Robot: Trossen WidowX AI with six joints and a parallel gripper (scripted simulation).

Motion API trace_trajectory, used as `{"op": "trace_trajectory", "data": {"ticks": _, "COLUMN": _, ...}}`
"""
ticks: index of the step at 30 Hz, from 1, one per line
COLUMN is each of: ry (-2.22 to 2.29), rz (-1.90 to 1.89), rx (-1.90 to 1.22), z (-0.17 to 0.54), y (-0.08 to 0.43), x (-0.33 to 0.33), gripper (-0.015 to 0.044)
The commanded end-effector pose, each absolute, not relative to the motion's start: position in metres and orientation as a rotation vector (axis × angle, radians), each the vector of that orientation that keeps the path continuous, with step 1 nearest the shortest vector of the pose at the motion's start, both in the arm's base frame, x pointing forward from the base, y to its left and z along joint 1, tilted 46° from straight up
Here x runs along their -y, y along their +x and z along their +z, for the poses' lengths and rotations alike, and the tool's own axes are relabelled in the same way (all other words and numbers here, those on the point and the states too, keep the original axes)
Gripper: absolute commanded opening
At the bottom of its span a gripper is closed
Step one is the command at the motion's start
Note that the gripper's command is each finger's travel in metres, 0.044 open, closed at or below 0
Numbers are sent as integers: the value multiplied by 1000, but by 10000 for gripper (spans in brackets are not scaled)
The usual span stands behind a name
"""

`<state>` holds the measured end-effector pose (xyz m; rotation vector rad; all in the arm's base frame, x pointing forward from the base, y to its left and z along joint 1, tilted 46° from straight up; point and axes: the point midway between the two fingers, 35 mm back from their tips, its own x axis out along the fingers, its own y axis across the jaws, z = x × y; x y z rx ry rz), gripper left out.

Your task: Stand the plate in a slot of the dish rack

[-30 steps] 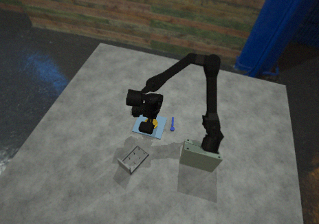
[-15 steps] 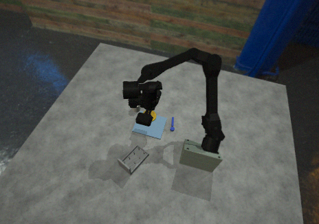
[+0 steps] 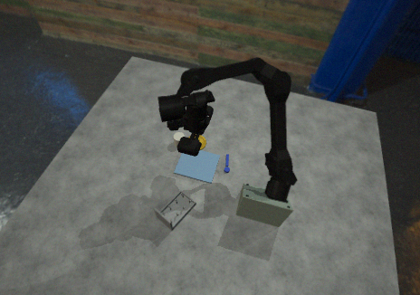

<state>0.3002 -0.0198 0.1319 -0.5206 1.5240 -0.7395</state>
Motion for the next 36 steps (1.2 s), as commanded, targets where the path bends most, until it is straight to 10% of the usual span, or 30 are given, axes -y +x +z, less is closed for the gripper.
{"op": "trace_trajectory", "data": {"ticks": 1, "ry": -514, "rz": -745, "rx": -1525, "z": 138, "y": 301, "x": 13, "gripper": 0}}
{"op": "trace_trajectory", "data": {"ticks": 36, "ry": -178, "rz": -746, "rx": -1640, "z": 34, "y": 287, "x": -26, "gripper": 0}}
